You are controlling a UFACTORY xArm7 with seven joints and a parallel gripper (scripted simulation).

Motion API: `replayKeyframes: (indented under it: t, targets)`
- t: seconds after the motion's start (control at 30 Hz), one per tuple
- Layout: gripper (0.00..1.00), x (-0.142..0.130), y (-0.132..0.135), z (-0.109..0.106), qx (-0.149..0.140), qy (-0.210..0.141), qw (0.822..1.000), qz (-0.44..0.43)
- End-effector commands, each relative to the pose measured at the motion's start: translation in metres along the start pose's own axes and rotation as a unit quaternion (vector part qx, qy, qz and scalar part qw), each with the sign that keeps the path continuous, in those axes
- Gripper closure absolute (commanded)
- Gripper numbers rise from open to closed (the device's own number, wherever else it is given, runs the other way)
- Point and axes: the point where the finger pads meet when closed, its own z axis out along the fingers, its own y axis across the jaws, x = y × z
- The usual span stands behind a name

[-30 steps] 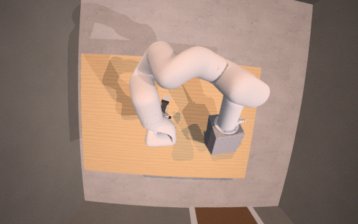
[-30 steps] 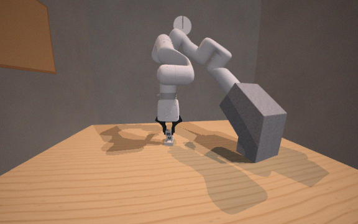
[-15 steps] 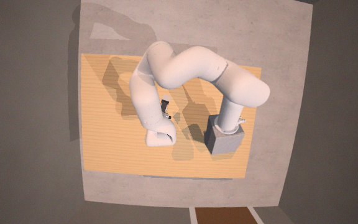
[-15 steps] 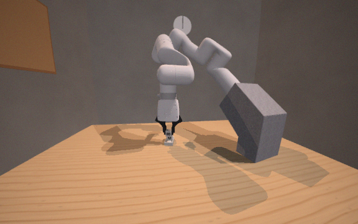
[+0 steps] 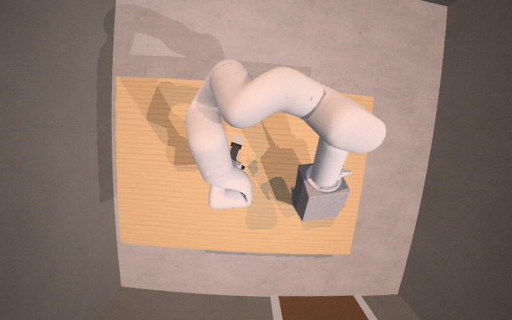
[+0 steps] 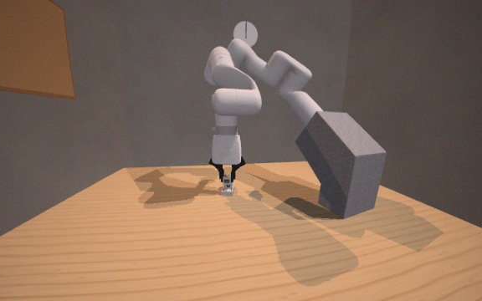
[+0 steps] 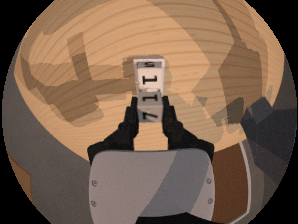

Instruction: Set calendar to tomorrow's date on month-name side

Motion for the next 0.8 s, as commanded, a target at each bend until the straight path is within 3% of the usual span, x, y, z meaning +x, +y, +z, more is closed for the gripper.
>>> replayKeyframes:
  t: [0.0, 0.77]
  targets:
    - [0.73, -0.001, -0.001, 0.001, 0.001, -0.001, 1.0, 0.0]
    - [0.73, -0.001, -0.001, 0.017, 0.001, -0.001, 1.0, 0.0]
